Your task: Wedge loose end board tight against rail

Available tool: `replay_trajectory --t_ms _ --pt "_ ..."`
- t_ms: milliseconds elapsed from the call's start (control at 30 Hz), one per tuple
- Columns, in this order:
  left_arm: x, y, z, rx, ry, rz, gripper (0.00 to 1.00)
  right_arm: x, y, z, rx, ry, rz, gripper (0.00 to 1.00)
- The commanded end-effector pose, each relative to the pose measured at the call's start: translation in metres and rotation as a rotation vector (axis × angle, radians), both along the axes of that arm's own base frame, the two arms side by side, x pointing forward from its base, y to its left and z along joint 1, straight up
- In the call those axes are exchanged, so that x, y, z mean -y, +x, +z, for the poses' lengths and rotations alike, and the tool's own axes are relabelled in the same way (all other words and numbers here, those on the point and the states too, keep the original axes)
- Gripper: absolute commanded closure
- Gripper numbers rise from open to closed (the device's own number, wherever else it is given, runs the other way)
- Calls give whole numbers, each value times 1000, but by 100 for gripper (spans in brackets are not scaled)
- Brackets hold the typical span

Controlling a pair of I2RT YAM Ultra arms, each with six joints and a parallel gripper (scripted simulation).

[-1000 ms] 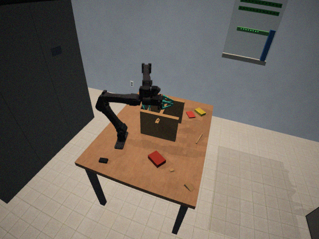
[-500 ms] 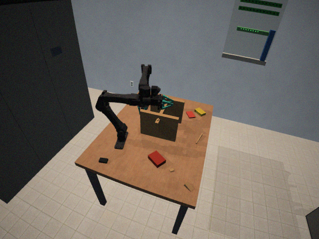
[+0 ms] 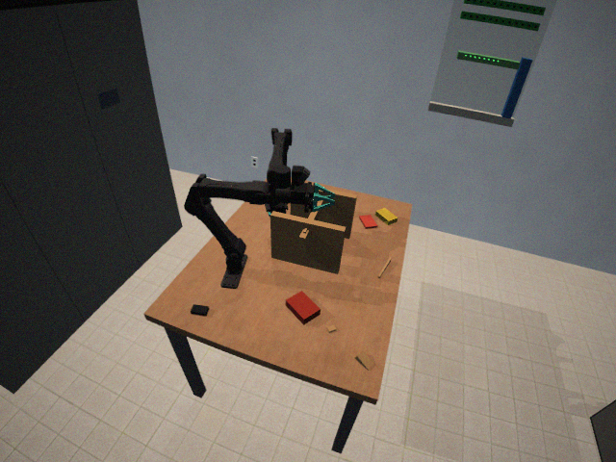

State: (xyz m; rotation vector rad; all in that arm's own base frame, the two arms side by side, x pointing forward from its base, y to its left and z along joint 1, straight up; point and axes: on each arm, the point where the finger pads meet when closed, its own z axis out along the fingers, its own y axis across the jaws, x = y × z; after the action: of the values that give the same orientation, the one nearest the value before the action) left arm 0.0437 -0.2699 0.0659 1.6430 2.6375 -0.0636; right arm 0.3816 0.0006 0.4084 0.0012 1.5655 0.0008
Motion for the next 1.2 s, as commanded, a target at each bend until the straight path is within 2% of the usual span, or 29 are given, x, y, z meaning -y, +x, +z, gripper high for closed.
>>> replay_trajectory --t_ms 0,100,167,233,267,333,667,700,767,833,867,900,1000,1033,1067,1167 --pt "-1 2 6 3 28 22 63 0 -4 23 52 -4 -4 55" --pt "9 2 12 12 -28 6 63 0 -4 23 52 -4 -4 55" --pt "3 1 -3 5 21 -3 63 0 -4 23 52 -4 -4 55" --pt "3 1 4 8 1 -3 63 0 -4 23 52 -4 -4 55" --pt "-9 -1 0 3 33 -5 63 0 -4 23 52 -4 -4 55" --pt "-1 0 6 9 -1 -3 63 0 -4 23 52 -4 -4 55" --pt "0 0 6 9 -4 -3 63 0 -4 23 52 -4 -4 55" --pt "-23 -5 -5 -2 75 -1 63 0 -4 23 52 -4 -4 55" --pt "5 2 9 12 -22 10 63 0 -4 23 52 -4 -4 55" --pt "6 1 12 13 -27 1 63 0 -4 23 52 -4 -4 55" --pt "5 1 10 11 -17 1 63 0 -4 23 52 -4 -4 55" --pt "-11 -1 -14 2 46 1 63 0 -4 23 52 -4 -4 55" --pt "-10 -1 -10 1 48 1 63 0 -4 23 52 -4 -4 55" --pt "-3 1 -12 5 23 4 63 0 -4 23 52 -4 -4 55" --pt "-8 -1 -21 1 51 2 63 0 -4 23 52 -4 -4 55" --pt "-4 0 -19 5 24 3 63 0 -4 23 52 -4 -4 55"
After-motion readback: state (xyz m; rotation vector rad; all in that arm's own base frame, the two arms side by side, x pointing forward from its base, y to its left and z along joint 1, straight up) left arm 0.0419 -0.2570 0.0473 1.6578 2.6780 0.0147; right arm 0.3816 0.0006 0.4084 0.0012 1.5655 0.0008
